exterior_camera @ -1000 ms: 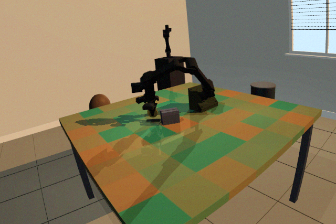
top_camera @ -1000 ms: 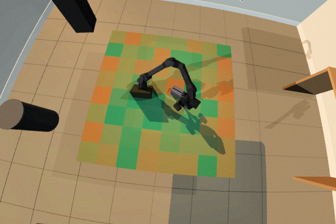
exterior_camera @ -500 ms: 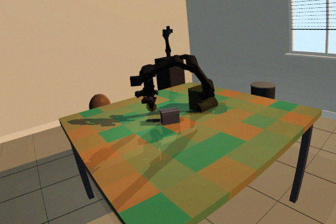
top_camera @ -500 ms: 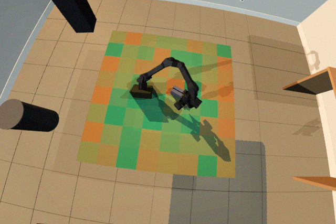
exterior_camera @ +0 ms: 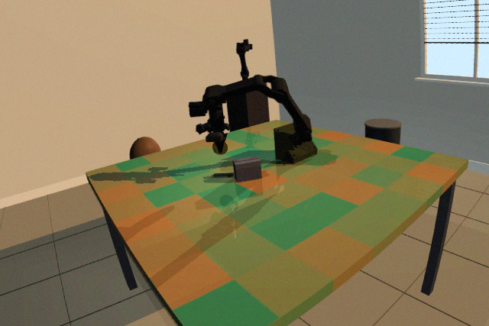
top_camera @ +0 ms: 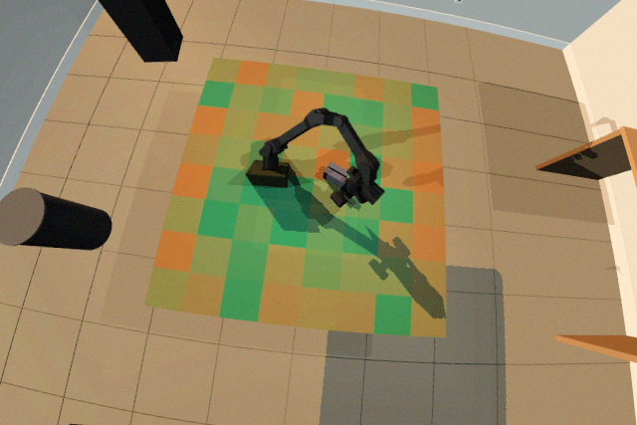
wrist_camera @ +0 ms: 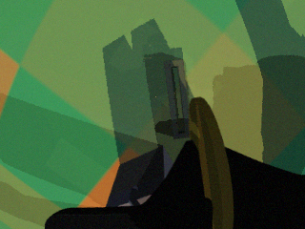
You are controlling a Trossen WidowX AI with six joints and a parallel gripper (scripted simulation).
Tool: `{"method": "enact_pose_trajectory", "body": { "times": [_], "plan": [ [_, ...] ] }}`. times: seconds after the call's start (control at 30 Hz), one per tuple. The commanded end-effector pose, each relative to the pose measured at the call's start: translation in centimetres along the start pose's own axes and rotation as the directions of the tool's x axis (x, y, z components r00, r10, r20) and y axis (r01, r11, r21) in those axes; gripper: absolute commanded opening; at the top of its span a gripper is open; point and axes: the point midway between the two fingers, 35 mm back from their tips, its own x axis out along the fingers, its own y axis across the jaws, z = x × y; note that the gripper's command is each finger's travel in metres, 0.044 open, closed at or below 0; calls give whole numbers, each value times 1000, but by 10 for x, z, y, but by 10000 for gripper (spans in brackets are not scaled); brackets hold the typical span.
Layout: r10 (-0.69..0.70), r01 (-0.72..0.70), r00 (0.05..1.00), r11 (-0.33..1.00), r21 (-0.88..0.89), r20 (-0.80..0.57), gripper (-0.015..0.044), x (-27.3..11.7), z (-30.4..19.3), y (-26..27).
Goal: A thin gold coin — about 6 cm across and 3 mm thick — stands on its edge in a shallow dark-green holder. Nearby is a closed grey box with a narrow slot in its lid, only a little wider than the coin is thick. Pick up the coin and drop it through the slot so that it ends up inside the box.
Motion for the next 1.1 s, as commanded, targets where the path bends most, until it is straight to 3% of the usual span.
{"method": "enact_pose_trajectory", "body": {
  "times": [0.0, 0.27, 1.07],
  "plan": [
    [-4, 5, 1000, 997, -77, 5, 0, -4, 0, 1],
    [-4, 5, 1000, 945, -326, 4, 0, -4, -3, 4],
    [-4, 4, 1000, 944, -330, 3, 0, -6, -45, 22]
  ]
}}
